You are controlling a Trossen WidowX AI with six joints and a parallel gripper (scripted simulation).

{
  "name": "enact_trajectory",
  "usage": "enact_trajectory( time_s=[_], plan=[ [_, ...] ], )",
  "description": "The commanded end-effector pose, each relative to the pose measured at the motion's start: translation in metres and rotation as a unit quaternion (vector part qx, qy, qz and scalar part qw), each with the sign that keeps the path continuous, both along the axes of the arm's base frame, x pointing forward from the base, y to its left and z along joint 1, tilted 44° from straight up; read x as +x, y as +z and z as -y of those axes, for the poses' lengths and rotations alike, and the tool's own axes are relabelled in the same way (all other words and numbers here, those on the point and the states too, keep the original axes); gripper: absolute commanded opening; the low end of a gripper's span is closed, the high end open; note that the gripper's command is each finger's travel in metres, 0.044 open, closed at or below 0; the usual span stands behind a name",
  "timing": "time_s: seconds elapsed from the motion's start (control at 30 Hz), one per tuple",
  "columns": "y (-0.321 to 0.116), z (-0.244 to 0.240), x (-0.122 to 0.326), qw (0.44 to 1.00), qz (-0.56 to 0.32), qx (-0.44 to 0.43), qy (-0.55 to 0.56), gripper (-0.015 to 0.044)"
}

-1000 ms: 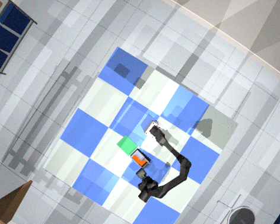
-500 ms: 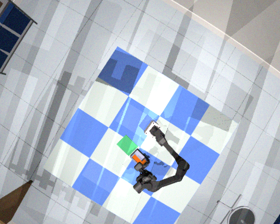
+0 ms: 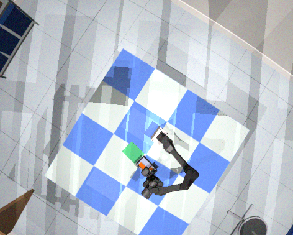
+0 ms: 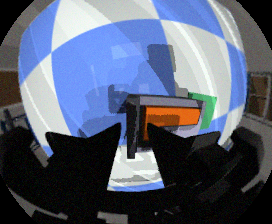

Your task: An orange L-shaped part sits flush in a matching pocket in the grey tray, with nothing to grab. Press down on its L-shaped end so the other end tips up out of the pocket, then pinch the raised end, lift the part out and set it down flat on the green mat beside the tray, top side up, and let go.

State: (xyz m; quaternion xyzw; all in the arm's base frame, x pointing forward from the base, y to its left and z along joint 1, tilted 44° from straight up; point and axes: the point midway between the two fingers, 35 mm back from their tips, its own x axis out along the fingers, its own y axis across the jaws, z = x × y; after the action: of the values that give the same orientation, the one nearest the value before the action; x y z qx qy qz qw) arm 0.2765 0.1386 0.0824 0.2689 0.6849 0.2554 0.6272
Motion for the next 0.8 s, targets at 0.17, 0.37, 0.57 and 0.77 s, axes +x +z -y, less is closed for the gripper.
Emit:
enact_trajectory(
  time_s=[0.17, 0.37, 0.57, 0.77],
  plan=[
    [-0.01, -0.009, -0.002, 1.0, -0.003, 0.002, -0.001, 0.018],
    [-0.017, -0.016, -0.002, 1.0, -0.003, 0.002, -0.001, 0.018],
    [-0.024, -0.023, -0.003, 1.0, -0.003, 0.002, -0.001, 0.018],
    [-0.027, -0.026, -0.004, 1.0, -0.003, 0.003, -0.001, 0.018]
  ],
)
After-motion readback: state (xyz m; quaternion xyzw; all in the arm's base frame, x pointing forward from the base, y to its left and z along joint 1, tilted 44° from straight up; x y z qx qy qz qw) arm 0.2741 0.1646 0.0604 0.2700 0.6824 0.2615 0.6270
